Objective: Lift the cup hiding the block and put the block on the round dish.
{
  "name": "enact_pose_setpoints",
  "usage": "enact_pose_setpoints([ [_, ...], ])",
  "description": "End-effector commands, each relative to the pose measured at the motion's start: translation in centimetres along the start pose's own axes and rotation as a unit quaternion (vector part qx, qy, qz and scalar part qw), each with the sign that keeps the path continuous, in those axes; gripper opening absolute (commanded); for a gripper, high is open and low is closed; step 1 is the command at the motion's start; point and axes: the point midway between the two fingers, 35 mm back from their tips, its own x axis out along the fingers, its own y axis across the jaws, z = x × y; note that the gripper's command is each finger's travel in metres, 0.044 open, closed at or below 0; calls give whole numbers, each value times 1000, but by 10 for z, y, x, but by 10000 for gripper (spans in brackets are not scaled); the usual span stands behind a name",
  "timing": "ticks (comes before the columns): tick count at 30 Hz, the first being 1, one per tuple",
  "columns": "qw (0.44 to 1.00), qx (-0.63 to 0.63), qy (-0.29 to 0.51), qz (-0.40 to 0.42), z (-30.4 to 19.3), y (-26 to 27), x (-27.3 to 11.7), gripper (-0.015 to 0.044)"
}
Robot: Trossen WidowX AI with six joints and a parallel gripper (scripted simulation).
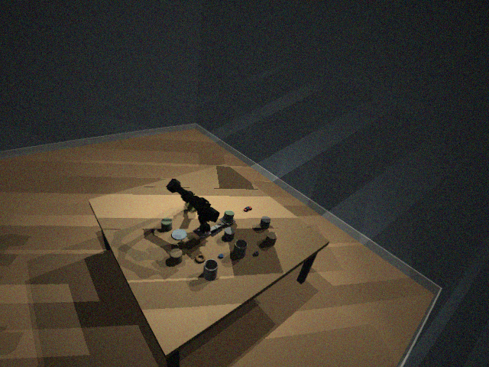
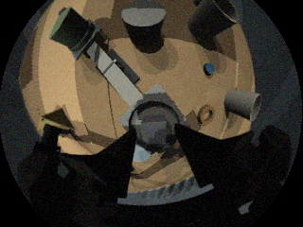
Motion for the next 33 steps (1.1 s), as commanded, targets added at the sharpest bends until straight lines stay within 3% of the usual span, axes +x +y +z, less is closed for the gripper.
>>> enact_pose_setpoints([
  [1, 1000, -2, 2, -1, -2, 1, 6, 260],
  [5, 1000, -2, 2, -1, -2, 1, 10, 260],
  [9, 1000, -2, 2, -1, -2, 1, 10, 155],
  [16, 1000, -2, 2, -1, -2, 1, 10, 108],
  [20, 1000, -4, -1, -6, -1, 0, 1, 3],
  [33, 998, -28, -27, -47, -3, 4, -80, 0],
])
